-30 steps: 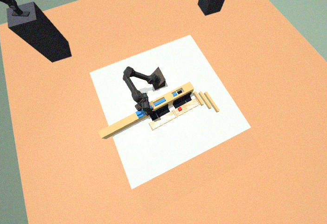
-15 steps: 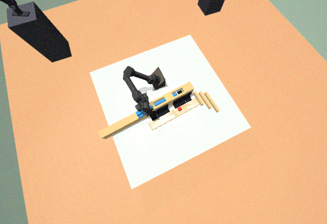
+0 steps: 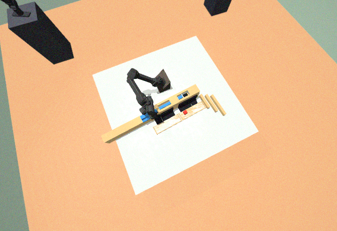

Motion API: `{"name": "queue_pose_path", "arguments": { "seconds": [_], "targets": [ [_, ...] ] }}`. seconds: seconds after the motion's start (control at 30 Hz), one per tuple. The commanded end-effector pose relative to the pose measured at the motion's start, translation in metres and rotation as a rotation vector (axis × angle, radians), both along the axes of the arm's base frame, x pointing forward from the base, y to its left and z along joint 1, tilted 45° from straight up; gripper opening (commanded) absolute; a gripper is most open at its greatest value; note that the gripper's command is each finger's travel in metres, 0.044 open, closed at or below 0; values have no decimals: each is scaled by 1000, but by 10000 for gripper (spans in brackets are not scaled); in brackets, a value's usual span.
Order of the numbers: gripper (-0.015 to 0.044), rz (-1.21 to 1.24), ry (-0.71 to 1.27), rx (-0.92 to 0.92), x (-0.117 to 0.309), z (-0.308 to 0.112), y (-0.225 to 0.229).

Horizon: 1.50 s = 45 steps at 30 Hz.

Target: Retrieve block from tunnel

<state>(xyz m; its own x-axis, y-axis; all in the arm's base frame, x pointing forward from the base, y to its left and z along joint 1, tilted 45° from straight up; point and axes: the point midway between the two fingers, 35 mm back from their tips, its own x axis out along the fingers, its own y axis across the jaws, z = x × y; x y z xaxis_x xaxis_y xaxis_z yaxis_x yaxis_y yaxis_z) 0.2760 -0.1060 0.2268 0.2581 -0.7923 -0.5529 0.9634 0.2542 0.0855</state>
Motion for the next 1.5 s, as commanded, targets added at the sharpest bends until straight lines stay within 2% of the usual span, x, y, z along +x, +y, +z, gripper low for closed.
{"name": "queue_pose_path", "arguments": {
  "seconds": [0.0, 0.43, 0.47, 0.73, 1.0, 1.47],
  "targets": [
    [0, 1, 3, 9, -1, -10, 6],
    [0, 2, 6, 10, -3, -24, 13],
    [26, -36, -46, -40, -2, -3, 2],
    [236, -31, -41, -34, -2, 0, 4],
    [440, -1, 3, 7, -3, 26, 26],
    [440, 1, 7, 12, -2, 15, 14]
  ]
}}
